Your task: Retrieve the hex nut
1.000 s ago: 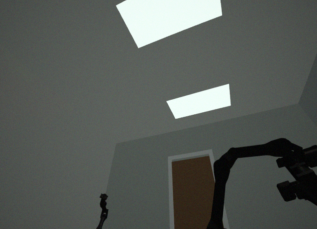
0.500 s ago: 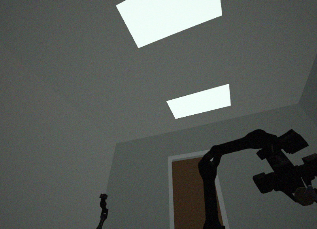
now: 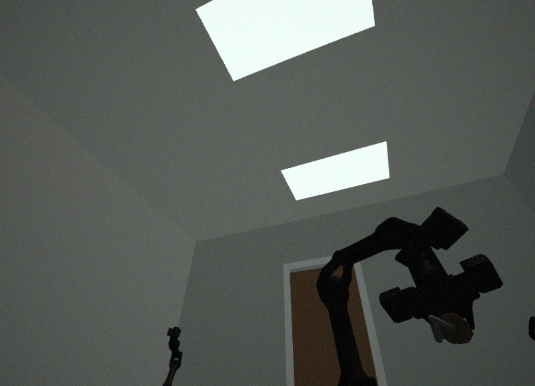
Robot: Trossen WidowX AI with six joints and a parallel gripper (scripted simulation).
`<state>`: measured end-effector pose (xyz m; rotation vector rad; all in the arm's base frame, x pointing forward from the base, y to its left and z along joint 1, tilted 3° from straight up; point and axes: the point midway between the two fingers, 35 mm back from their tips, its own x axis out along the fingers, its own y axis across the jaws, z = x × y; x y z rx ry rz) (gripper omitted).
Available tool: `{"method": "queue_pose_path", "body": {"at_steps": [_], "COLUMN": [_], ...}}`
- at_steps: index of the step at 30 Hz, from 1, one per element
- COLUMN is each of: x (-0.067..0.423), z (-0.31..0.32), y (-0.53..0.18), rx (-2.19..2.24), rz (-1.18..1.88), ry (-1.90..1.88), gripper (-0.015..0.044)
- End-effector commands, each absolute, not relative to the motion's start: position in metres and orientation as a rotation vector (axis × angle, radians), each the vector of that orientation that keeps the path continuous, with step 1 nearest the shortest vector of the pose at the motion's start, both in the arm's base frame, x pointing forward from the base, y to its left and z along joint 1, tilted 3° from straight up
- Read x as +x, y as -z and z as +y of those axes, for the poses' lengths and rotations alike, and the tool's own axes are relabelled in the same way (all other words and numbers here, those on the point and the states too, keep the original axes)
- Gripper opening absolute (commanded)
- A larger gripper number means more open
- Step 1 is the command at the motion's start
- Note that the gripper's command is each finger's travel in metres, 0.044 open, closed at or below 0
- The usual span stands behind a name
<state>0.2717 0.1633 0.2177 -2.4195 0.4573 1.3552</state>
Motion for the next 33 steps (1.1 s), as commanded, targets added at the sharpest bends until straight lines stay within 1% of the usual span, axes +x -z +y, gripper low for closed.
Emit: {"method": "queue_pose_path", "body": {"at_steps": [1, 15, 33], "x": [0.273, 0.267, 0.242], "z": [0.14, 0.069, -0.003], "y": [-0.22, -0.219, -0.209], "rx": [-2.423, -2.445, -2.527], "rz": [0.447, 0.439, 0.449], "ry": [-1.35, -1.315, -1.228], "gripper": [0.0, 0.0, 0.0]}}
